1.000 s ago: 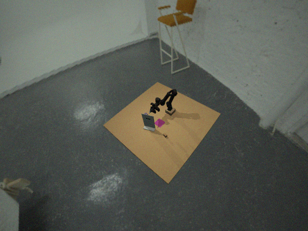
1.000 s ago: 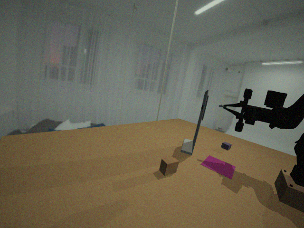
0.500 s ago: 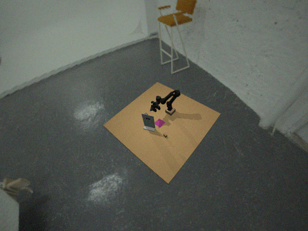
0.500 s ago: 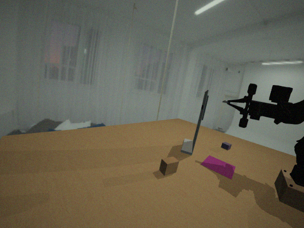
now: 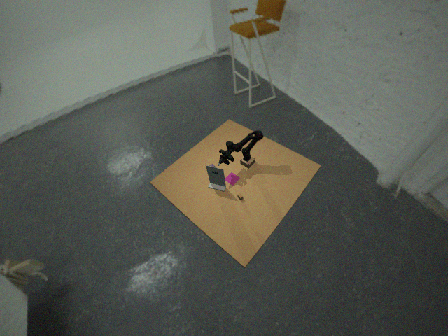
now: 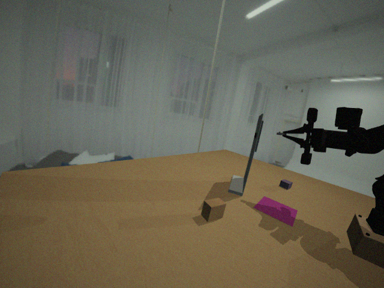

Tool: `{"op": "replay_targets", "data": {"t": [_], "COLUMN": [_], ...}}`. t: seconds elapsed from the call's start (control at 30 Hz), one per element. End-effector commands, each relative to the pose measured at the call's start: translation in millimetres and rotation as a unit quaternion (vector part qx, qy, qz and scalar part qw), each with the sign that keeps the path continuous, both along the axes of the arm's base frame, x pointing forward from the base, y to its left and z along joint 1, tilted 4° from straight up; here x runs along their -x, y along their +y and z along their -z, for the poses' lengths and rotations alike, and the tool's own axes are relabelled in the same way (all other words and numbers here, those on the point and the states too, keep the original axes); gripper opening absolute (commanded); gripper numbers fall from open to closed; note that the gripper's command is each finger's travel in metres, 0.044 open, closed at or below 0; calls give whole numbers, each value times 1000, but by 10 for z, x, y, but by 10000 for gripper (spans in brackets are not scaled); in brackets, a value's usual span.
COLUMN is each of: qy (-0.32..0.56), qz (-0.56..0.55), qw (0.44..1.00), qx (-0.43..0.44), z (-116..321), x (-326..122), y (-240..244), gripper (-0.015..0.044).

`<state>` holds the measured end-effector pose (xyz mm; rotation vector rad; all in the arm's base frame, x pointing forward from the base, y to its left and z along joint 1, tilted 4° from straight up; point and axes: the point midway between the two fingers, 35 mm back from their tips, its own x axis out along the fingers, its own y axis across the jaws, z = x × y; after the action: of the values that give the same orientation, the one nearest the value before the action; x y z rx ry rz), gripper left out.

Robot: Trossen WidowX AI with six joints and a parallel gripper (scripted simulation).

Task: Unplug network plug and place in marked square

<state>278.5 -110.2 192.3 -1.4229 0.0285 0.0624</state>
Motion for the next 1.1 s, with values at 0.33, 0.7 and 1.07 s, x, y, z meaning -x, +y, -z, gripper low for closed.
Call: {"op": "replay_targets", "data": {"t": [0.33,0.7,1.07], "qy": [93,185,280], "qz": [3,0,-6], "qw": [995,982,960], "qx": [-33,-41,-24], "z": [329,652,962], "x": [-143,-142,-32], "y": [235,474,716], "gripper": [0,0,0]}}
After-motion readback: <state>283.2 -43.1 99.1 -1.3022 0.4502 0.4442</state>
